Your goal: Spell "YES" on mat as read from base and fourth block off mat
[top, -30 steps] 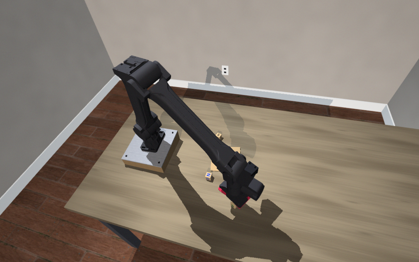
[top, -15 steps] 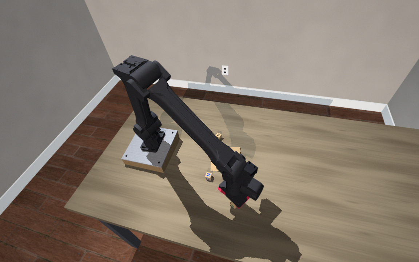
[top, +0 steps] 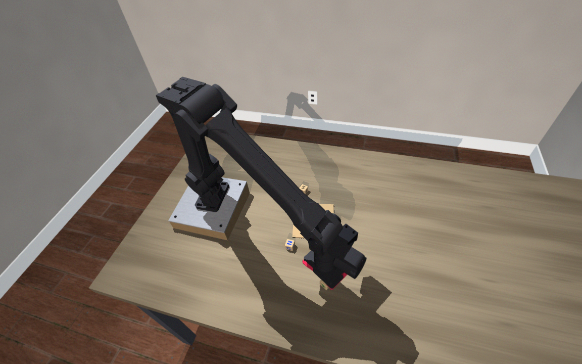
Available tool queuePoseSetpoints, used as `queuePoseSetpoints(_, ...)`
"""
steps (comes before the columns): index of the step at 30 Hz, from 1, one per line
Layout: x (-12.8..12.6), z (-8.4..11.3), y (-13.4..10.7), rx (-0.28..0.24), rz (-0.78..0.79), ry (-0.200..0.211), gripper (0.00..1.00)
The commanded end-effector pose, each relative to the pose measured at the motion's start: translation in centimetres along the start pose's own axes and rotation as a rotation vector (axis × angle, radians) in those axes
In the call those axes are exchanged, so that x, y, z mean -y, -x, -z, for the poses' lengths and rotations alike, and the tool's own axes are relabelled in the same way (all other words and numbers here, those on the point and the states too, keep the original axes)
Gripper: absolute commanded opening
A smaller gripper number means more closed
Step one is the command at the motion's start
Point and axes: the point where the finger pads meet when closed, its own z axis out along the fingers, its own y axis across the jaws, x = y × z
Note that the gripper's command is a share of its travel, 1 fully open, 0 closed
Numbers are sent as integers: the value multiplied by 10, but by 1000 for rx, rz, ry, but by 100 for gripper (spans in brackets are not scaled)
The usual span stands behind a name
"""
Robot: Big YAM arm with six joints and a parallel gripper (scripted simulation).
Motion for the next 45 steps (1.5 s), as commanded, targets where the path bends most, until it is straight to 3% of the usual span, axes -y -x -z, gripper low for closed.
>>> queuePoseSetpoints(1, 4, 5, -3, 9, 1, -23, 70)
queuePoseSetpoints(10, 1, -6, -2, 6, 4, -4, 70)
queuePoseSetpoints(30, 1, -35, -3, 6, 4, -3, 70)
queuePoseSetpoints(45, 1, -35, -2, 6, 4, -6, 70)
